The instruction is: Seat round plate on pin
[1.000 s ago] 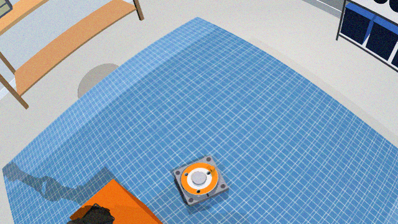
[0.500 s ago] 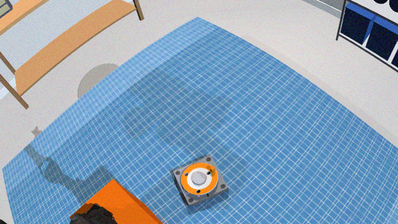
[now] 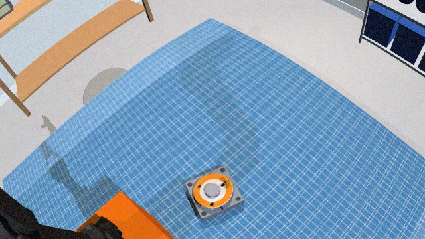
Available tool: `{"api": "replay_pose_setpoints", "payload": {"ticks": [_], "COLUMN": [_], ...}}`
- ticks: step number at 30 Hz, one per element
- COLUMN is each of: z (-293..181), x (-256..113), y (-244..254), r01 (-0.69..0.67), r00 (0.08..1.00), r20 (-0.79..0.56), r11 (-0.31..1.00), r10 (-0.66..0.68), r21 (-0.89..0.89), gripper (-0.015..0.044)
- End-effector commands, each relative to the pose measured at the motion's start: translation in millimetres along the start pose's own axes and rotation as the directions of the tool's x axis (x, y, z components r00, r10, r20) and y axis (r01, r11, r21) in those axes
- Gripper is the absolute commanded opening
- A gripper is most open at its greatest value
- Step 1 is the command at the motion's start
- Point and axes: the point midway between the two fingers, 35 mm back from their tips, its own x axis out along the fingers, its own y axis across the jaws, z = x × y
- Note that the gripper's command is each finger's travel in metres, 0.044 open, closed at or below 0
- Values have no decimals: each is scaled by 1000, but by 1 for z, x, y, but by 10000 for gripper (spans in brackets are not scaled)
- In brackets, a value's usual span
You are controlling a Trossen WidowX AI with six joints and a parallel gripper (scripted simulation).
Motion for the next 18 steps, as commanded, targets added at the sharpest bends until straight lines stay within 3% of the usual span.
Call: {"api": "replay_pose_setpoints", "payload": {"ticks": [1,7,14,18], "z": [-71,-157,-255,-310], "x": [-15,-48,-108,-160], "y": [25,56,91,114], "r01": [-75,-112,-50,44], "r00": [981,903,737,590], "r20": [-172,-376,-584,-688], "r11": [991,959,890,834], "r10": [93,207,340,422], "r21": [111,260,454,549], "gripper": [0,0,0,0]}}
